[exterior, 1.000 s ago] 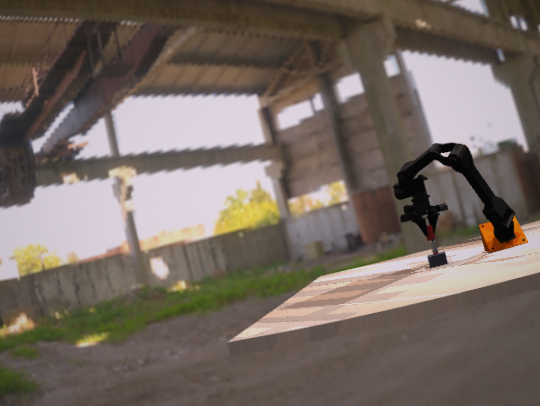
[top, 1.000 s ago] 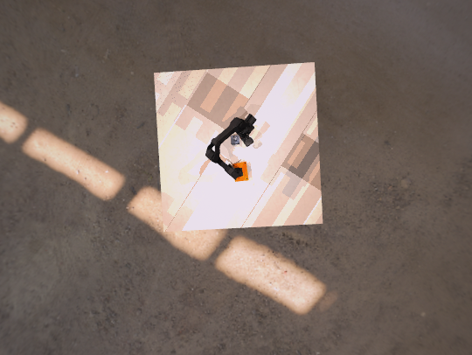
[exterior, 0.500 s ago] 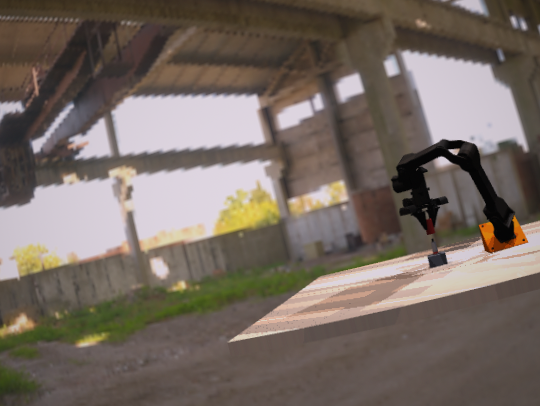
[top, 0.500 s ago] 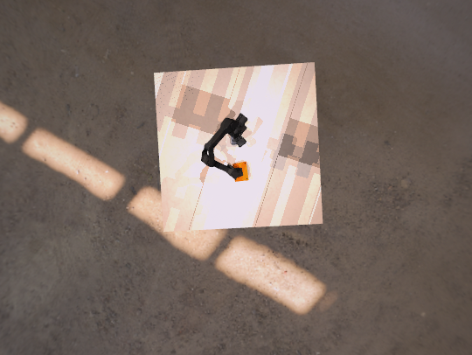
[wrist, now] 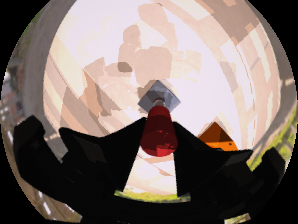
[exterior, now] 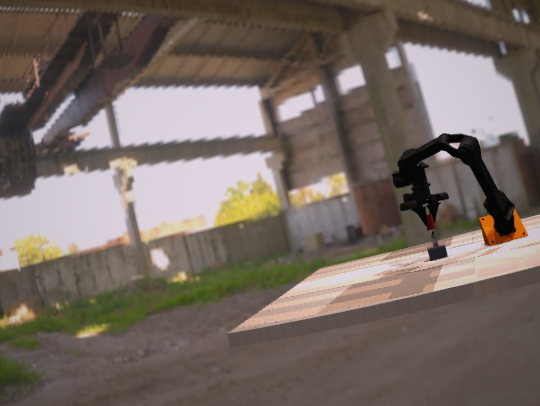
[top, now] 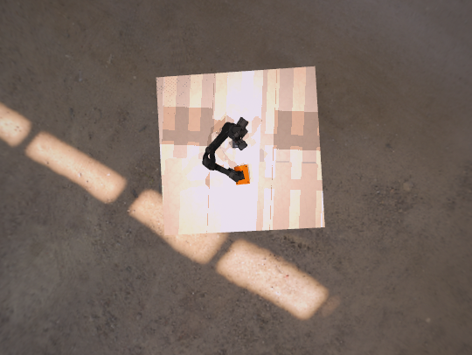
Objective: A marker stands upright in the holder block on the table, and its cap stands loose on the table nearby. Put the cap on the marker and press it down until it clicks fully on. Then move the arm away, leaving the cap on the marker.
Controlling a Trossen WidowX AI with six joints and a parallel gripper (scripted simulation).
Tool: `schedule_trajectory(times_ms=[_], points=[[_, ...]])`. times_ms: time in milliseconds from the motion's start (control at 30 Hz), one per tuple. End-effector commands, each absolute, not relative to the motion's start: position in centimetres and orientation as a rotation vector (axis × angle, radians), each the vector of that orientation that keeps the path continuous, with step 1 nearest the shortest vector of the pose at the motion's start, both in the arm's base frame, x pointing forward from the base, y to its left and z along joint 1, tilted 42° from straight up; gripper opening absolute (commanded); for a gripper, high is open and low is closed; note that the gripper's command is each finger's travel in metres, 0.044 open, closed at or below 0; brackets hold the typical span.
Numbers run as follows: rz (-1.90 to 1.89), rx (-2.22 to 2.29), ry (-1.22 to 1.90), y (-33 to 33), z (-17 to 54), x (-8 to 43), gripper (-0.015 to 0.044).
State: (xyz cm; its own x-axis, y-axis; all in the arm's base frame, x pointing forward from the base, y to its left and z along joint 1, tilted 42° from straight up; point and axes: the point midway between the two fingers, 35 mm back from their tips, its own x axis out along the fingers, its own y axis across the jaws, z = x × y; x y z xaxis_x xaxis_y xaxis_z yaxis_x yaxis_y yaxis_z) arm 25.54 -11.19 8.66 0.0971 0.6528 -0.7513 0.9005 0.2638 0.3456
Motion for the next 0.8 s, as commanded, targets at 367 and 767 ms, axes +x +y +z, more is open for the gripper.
schedule_trajectory(times_ms=[367,767], points=[[-0.343,1.472,1.634,-9.5,6.8,25.8,0.0],[-0.342,1.473,1.634,-8.2,5.4,25.8,0.0]])
